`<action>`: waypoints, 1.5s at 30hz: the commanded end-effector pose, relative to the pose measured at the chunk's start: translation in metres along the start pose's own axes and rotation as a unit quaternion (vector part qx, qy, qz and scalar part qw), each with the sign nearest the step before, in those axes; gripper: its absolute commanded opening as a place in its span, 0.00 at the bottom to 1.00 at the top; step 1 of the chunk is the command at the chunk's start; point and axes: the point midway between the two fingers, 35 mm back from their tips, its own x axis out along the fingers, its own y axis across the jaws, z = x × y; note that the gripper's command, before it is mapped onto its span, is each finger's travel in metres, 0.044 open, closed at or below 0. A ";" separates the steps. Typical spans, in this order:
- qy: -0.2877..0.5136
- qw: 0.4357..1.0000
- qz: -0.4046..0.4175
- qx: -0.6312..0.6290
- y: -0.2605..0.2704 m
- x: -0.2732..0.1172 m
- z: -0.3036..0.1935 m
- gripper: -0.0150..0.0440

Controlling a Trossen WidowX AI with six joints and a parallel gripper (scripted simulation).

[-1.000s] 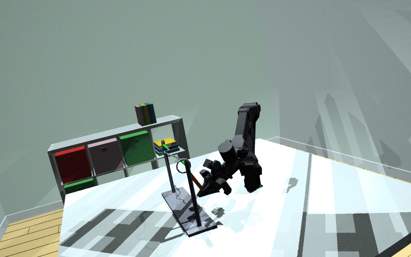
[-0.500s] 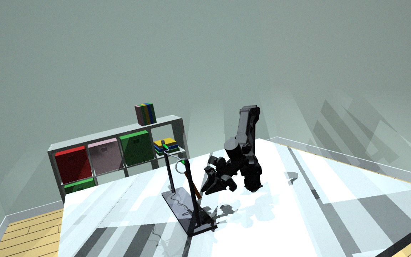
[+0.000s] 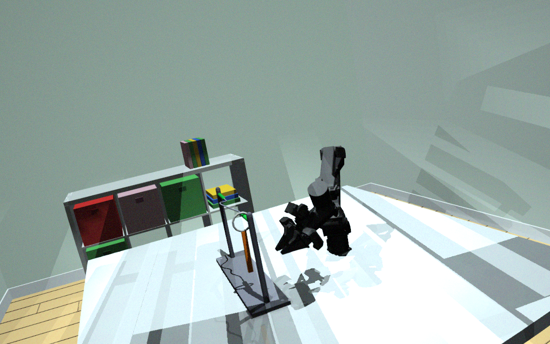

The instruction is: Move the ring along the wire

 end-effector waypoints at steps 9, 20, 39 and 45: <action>-0.003 1.000 -0.002 0.004 0.000 -0.001 0.002 0.53; 0.002 1.000 0.000 0.001 0.001 -0.012 0.000 0.66; -0.006 1.000 0.002 -0.001 -0.003 -0.046 0.002 1.00; -0.006 1.000 0.002 -0.001 -0.003 -0.046 0.002 1.00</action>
